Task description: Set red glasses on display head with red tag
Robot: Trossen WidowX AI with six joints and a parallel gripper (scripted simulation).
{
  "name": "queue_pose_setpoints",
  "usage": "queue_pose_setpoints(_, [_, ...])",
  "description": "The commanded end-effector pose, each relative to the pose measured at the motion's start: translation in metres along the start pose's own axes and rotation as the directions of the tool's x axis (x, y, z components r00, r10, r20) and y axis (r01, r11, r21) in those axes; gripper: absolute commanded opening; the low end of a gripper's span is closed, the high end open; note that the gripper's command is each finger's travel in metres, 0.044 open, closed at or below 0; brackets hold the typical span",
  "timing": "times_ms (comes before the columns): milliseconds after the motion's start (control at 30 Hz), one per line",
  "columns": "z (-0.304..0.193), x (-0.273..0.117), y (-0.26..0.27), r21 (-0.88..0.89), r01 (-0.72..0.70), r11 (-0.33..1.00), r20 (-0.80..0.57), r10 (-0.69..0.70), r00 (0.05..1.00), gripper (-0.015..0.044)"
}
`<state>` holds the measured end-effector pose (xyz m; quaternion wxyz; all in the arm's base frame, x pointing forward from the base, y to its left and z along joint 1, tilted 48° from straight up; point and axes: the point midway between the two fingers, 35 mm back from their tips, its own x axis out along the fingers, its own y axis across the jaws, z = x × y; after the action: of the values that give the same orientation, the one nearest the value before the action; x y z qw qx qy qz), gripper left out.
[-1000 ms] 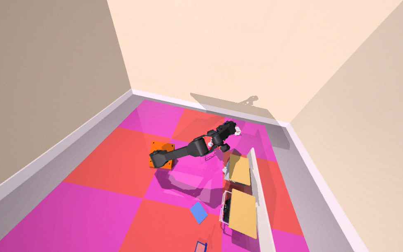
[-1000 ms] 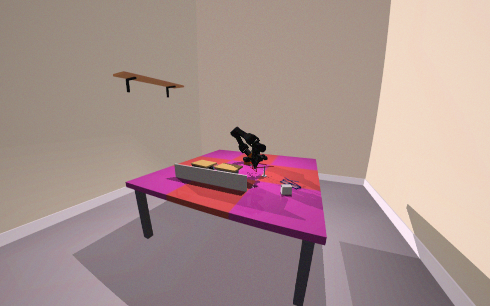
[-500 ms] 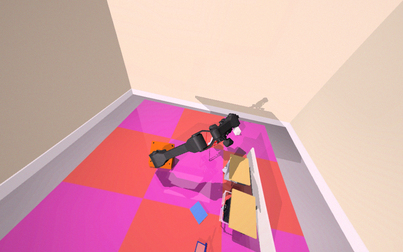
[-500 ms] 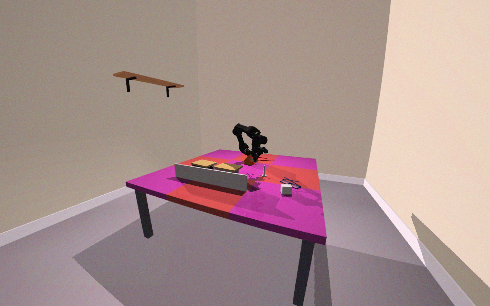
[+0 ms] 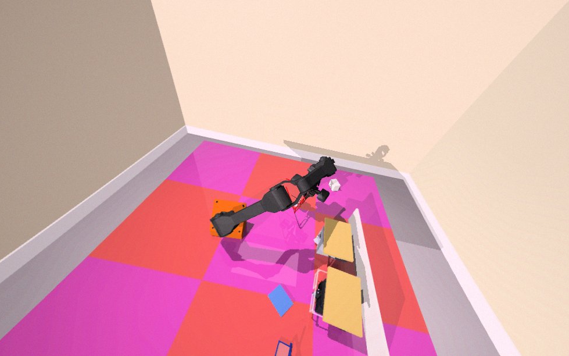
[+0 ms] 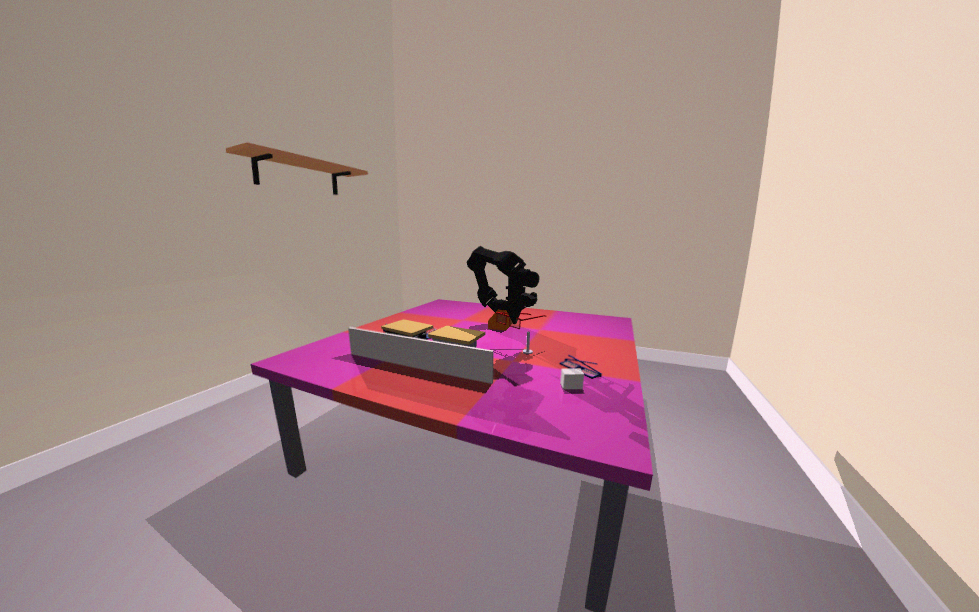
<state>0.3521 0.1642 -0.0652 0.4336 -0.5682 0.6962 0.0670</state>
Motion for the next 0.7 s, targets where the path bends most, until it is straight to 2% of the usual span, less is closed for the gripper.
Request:
queue_pose_setpoints(0, [0.005,-0.001,0.01,-0.173,-0.002,0.985,0.005,0.003,1.0,0.0])
queue_pose_setpoints(333, [0.012,-0.003,0.03,-0.531,0.0,0.847,0.008,0.005,1.0,0.0])
queue_pose_setpoints(667, [0.018,-0.003,0.05,-0.811,0.004,0.586,0.01,0.006,1.0,0.0])
